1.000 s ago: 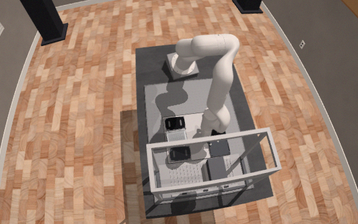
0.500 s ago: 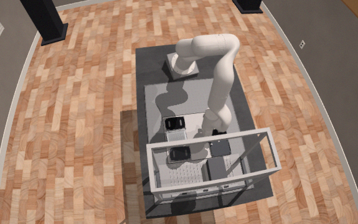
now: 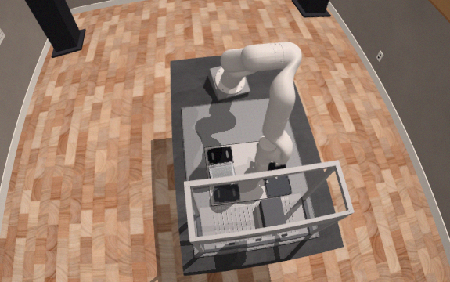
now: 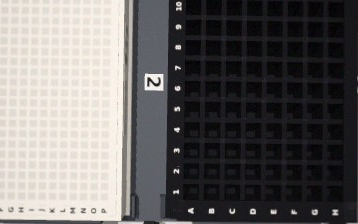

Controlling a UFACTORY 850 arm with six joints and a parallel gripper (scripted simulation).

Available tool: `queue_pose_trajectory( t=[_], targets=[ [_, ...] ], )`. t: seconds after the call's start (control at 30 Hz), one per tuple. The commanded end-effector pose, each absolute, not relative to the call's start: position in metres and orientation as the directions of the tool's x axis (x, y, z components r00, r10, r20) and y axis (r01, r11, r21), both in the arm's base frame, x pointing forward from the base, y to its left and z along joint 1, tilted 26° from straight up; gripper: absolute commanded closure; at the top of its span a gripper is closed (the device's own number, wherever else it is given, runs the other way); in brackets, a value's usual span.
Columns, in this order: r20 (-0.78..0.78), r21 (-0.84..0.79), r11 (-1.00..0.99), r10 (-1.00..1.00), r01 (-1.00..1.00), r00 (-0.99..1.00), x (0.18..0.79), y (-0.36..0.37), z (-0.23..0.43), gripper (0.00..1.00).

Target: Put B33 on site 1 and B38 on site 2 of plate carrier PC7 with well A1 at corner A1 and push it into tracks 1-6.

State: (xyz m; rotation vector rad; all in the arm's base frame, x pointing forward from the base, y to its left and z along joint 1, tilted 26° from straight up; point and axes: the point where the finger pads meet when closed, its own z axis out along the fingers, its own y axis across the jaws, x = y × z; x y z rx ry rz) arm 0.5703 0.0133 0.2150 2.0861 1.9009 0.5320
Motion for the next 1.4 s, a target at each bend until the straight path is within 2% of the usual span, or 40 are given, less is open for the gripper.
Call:
queue_pose_trajectory(
  t=[0.0, 1.37],
  targets=[
    [0.086, 0.434, -0.104, 0.994, 0.895, 0.074, 0.5709, 0.0141, 0.2159, 0.00],
    [0.086, 0.433, -0.104, 0.994, 0.895, 0.074, 0.5702, 0.0042, 0.2152, 0.00]
  ],
)
